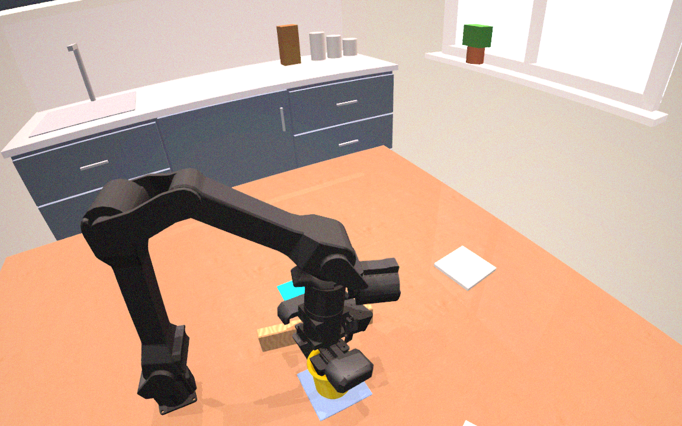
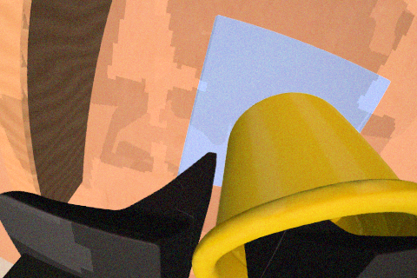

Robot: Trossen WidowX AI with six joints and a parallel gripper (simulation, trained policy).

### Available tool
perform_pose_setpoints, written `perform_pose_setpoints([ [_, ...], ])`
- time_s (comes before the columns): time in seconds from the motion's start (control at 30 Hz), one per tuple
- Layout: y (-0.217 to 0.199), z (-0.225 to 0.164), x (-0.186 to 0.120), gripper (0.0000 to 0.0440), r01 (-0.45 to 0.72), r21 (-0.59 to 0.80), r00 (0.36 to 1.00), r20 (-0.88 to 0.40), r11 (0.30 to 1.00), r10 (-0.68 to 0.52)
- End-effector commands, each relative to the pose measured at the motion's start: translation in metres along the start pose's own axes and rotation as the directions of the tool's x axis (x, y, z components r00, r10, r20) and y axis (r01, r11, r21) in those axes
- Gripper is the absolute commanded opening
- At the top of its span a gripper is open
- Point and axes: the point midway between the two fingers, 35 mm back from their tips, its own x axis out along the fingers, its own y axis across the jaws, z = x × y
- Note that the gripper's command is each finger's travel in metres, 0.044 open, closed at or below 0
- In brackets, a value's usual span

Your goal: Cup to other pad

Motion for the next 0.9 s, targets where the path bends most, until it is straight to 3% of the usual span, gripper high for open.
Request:
perform_pose_setpoints([
  [0.0, 0.000, -0.001, 0.005, 0.0000, -0.007, -0.054, 1.000, -0.009, 0.998, 0.007],
  [0.87, 0.010, 0.023, -0.058, 0.0003, 0.023, -0.226, 0.995, 0.095, 0.974, -0.001],
])
